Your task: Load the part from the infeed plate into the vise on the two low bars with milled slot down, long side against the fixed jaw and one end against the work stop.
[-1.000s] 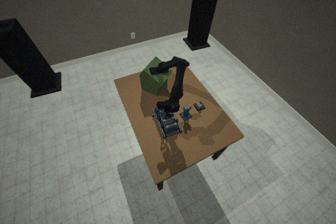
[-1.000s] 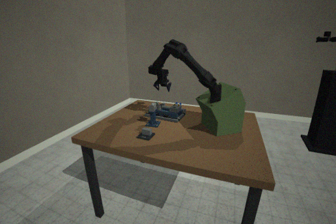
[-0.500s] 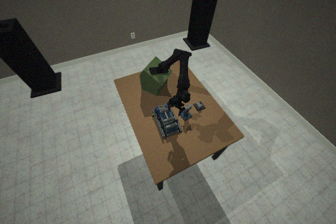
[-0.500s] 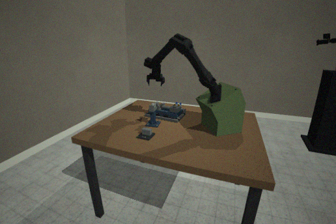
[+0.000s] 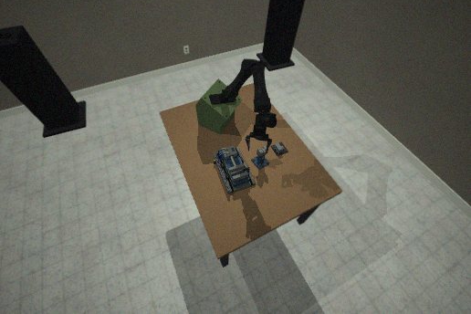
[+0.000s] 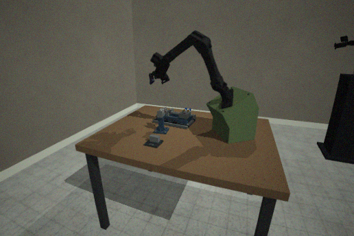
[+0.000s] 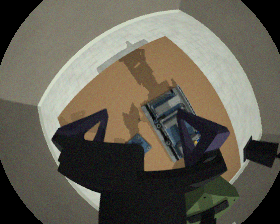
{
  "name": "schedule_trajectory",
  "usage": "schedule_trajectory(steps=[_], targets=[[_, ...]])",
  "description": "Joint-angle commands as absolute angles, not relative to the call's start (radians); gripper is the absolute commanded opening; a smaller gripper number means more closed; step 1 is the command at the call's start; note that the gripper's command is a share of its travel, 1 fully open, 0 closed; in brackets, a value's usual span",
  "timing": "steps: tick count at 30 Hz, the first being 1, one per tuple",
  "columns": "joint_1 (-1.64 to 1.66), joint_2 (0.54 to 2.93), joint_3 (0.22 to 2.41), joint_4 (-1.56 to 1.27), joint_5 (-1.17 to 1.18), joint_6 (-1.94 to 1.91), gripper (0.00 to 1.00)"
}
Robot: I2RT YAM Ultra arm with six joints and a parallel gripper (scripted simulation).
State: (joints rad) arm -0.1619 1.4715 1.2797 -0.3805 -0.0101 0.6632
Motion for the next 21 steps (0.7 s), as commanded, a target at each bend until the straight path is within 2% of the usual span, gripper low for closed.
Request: schedule_trajectory(steps=[1,21], targets=[[-0.146,1.388,1.245,-0.29,0.01,0.53,1.0],[-0.007,1.073,1.071,-0.048,0.015,0.074,1.0]])
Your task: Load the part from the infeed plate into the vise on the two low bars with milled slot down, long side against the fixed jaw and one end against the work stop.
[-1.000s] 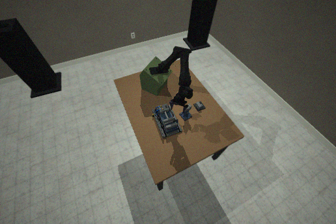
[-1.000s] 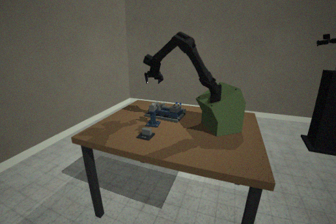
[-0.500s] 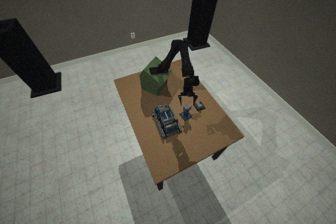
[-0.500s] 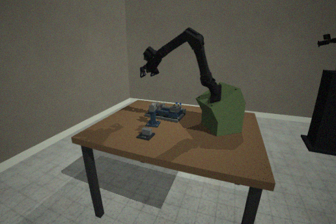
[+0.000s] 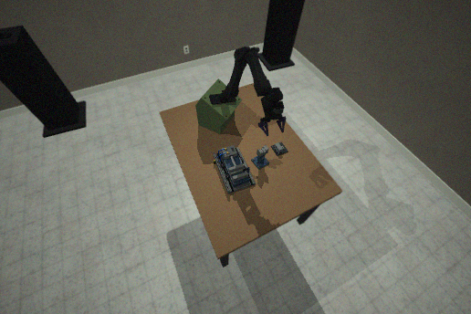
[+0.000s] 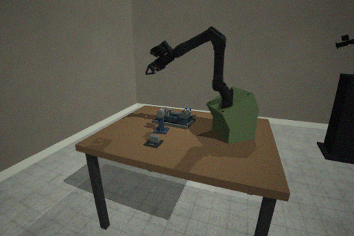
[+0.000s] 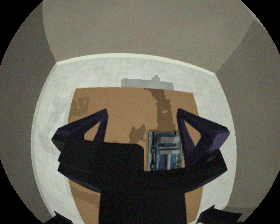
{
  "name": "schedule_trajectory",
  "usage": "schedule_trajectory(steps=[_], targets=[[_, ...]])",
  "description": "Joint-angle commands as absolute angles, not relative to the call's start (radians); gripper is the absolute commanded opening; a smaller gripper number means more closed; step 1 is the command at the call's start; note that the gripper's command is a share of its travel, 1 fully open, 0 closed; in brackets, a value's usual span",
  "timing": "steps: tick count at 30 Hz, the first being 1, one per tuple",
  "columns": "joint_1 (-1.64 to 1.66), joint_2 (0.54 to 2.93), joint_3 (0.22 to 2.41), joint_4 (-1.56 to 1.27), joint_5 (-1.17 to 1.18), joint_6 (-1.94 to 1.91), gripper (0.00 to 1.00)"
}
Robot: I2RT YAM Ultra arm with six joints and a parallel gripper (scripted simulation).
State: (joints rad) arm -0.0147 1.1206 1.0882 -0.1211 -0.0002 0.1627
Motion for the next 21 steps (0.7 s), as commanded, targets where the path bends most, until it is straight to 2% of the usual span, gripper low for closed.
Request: schedule_trajectory(steps=[1,3,21], targets=[[-0.007,1.073,1.071,-0.048,0.015,0.074,1.0],[0.028,1.046,1.059,-0.032,0.004,-0.028,1.0],[0.268,1.358,1.341,-0.47,-0.029,-0.498,1.0]])
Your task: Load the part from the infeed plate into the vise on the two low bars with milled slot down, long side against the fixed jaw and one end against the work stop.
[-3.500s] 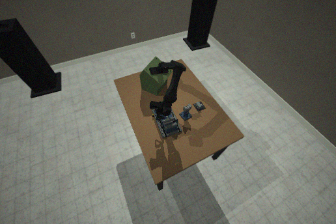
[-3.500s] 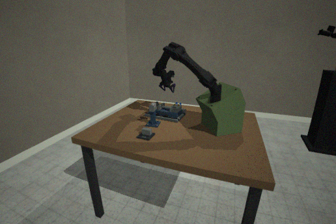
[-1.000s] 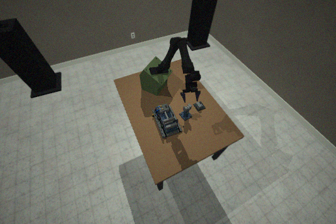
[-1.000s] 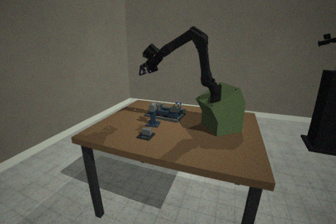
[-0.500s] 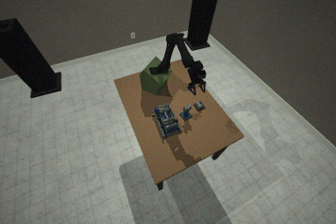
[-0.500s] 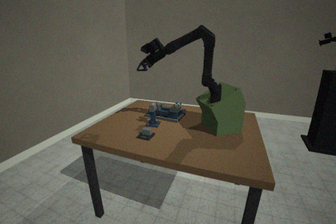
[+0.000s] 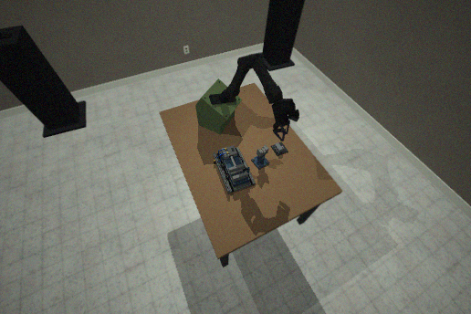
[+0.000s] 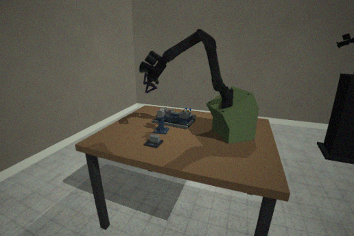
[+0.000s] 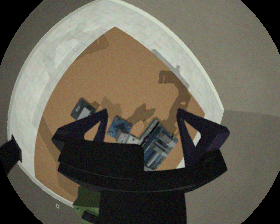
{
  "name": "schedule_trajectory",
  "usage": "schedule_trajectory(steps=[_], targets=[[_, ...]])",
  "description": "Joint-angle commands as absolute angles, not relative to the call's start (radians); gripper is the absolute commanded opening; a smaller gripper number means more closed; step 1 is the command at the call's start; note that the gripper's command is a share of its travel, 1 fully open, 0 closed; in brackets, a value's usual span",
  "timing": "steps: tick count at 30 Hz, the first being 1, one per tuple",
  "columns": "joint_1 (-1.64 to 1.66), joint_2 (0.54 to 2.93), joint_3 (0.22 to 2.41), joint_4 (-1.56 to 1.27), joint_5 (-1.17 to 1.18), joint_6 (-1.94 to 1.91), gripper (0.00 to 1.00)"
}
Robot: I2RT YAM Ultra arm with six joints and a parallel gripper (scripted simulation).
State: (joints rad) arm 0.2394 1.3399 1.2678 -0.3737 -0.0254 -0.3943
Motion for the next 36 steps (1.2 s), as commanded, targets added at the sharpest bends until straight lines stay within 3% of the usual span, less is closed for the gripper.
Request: schedule_trajectory(steps=[1,23,36], targets=[[0.285,1.377,1.357,-0.5,-0.036,-0.532,1.0],[0.533,1.68,1.657,-0.99,-0.057,-0.996,1.0],[0.535,1.672,1.694,-1.035,-0.051,-1.016,1.0]])
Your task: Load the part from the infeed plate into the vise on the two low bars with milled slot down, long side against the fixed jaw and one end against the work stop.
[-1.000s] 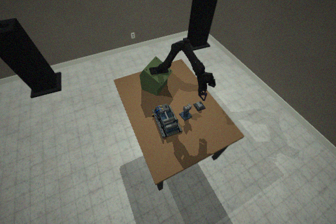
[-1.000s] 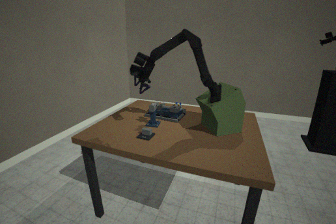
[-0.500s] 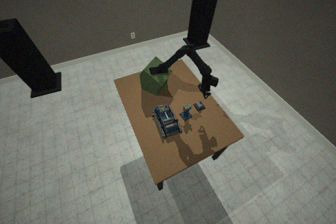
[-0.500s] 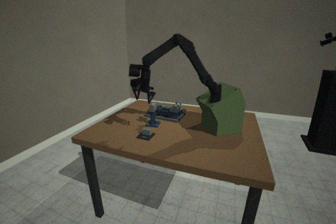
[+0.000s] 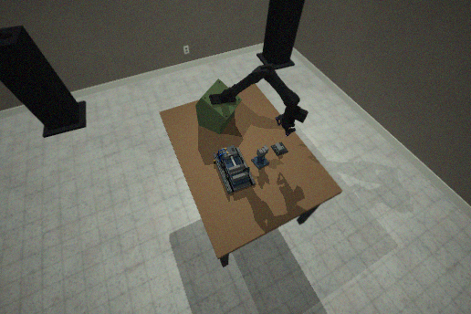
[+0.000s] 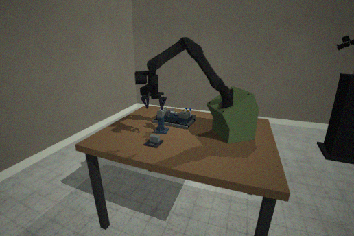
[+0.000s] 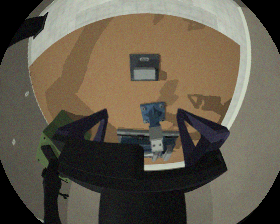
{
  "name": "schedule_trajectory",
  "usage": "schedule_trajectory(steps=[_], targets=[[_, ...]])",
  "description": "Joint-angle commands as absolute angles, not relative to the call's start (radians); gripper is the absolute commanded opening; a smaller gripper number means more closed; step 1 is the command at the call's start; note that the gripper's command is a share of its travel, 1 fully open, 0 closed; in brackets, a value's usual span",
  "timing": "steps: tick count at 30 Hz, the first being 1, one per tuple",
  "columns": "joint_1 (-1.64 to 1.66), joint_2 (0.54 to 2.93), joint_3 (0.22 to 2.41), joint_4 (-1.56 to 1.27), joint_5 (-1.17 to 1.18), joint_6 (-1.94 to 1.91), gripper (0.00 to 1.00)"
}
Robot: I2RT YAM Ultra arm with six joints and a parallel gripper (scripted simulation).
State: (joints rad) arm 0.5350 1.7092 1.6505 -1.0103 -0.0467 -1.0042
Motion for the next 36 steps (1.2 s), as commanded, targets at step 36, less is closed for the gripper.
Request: schedule_trajectory(steps=[36], targets=[[0.535,1.672,1.694,-1.036,-0.052,-1.014,0.81]])
